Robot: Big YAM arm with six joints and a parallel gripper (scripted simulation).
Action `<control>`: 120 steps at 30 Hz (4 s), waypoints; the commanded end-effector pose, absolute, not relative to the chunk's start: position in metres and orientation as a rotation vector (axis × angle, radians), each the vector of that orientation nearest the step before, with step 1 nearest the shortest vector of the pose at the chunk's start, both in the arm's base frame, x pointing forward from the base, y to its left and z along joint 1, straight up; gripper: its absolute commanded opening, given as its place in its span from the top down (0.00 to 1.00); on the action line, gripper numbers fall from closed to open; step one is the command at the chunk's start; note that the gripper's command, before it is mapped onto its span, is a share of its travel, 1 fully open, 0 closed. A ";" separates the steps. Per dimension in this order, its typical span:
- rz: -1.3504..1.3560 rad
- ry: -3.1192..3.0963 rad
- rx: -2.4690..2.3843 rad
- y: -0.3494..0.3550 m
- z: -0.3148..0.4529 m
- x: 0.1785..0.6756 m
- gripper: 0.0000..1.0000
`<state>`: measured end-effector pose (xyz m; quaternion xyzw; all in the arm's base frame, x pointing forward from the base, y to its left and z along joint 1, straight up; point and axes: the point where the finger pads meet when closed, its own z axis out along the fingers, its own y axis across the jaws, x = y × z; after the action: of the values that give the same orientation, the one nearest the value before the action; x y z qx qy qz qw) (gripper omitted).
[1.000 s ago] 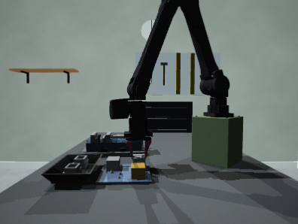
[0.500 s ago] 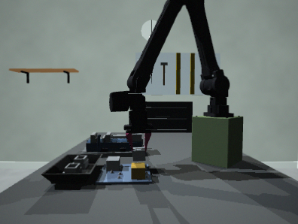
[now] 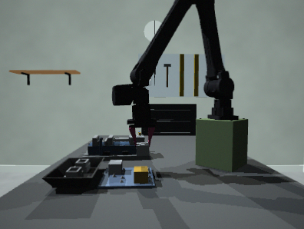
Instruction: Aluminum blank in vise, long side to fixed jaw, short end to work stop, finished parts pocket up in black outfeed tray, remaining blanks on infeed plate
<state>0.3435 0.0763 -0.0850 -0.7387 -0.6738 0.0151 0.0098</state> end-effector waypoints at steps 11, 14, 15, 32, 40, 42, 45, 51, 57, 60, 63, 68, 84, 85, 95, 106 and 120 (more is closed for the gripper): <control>-0.058 -2.132 -2.335 0.085 -0.035 0.373 1.00; -0.059 -2.132 -2.336 0.085 -0.030 0.373 1.00; -0.060 -2.132 -2.336 0.085 -0.028 0.373 1.00; -0.064 -2.133 -2.337 0.085 -0.013 0.374 1.00; -0.071 -2.134 -2.339 0.086 -0.012 0.375 1.00; -0.072 -2.135 -2.339 0.086 -0.012 0.375 1.00; -0.072 -2.135 -2.339 0.084 -0.012 0.376 1.00; -0.051 -2.137 -2.331 0.065 -0.014 0.393 1.00; -0.032 -2.141 -2.320 0.036 -0.017 0.418 1.00; -0.026 -2.147 -2.311 0.004 -0.017 0.442 1.00; -0.022 -2.154 -2.301 -0.037 -0.018 0.466 1.00; -0.018 -2.169 -2.286 -0.113 -0.021 0.496 1.00; -0.022 -2.198 -2.275 -0.234 -0.020 0.515 1.00; -0.025 -2.203 -2.275 -0.234 -0.017 0.516 1.00; -0.040 -2.238 -2.277 -0.228 -0.006 0.524 1.00; -0.046 -2.246 -2.284 -0.228 -0.003 0.526 1.00; -0.047 -2.241 -2.291 -0.231 -0.002 0.525 1.00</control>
<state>0.4920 -0.2187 -0.0431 -0.7201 -0.6937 0.0061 0.0156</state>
